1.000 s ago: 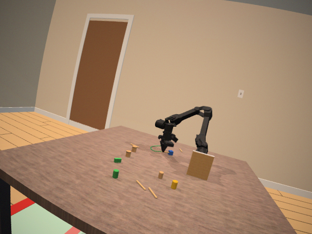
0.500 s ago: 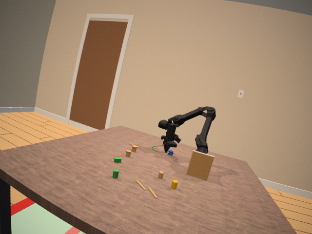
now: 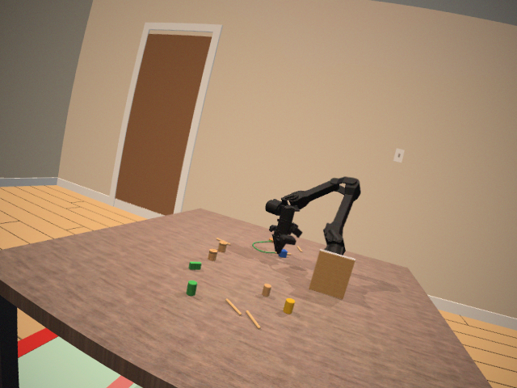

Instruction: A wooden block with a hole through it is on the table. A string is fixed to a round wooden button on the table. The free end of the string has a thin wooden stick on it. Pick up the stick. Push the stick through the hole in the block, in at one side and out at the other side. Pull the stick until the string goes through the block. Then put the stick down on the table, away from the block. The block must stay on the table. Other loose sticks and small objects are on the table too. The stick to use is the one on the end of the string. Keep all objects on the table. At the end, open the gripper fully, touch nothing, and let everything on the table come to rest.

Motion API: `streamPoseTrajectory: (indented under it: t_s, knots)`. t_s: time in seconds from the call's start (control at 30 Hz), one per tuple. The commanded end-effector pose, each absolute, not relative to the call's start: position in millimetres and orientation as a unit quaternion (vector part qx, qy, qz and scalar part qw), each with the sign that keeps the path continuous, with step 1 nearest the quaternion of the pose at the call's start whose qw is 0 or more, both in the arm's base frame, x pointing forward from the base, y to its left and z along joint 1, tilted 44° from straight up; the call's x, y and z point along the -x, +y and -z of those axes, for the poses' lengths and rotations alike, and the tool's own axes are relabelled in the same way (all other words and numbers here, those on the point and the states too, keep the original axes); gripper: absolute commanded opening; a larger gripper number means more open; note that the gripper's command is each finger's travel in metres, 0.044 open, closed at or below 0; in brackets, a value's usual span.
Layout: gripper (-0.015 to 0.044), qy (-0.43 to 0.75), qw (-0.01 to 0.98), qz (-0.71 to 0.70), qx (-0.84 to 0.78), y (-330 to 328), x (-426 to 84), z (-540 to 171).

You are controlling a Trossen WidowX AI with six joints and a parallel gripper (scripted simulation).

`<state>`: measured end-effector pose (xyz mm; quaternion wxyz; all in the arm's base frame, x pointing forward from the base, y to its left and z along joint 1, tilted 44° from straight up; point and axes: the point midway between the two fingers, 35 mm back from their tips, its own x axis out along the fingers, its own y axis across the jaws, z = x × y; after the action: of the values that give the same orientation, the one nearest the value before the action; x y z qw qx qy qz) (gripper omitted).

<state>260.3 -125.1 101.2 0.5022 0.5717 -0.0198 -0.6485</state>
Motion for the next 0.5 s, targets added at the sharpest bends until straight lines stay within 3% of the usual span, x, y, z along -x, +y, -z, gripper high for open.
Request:
streamPoseTrajectory:
  t_s: [0.0, 0.2, 0.47]
  knots:
    - [0.0124, -0.019, 0.502, 0.649, -0.572, -123, -261, -103]
    - [0.0124, -0.018, 0.501, 0.649, -0.572, -72, -249, -156]
    - [0.0124, -0.015, 0.501, 0.649, -0.573, -73, -250, -154]
